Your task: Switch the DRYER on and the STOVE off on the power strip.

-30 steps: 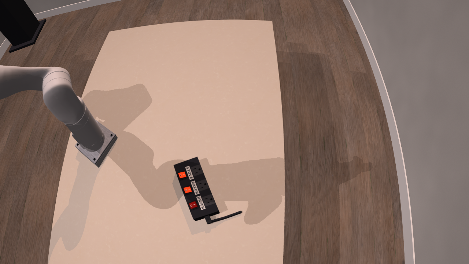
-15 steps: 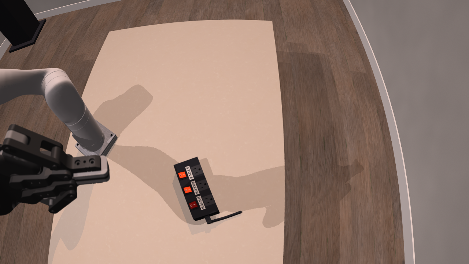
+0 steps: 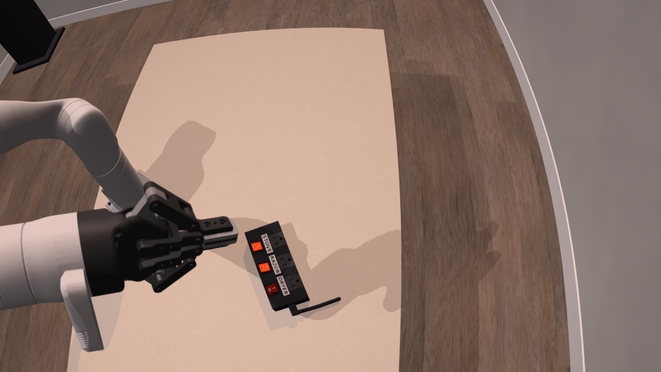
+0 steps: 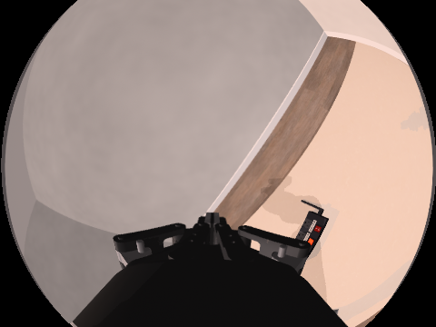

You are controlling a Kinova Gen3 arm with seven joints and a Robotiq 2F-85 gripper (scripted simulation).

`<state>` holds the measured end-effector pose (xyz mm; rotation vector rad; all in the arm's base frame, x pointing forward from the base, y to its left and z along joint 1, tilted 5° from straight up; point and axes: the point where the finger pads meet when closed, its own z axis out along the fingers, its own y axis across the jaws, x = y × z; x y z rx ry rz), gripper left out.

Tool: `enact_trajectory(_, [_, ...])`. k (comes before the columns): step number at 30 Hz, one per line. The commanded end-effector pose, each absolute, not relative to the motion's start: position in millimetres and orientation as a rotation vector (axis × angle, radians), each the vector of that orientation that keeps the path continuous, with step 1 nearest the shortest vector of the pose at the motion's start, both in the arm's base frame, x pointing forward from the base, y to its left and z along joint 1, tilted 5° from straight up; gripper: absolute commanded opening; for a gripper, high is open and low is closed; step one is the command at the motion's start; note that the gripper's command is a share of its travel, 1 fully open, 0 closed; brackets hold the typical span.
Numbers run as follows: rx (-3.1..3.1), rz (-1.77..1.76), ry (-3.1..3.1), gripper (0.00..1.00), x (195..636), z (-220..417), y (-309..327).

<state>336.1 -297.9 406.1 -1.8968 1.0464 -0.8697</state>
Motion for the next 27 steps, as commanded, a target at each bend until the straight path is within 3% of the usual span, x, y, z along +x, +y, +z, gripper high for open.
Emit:
enact_trajectory(1, [-2.002, -0.783, 0.979, 0.0, 348.4, 376.2, -273.8])
enact_trajectory(27, [-2.42, -0.399, 0.724, 0.0, 337.3, 242.6, -210.5])
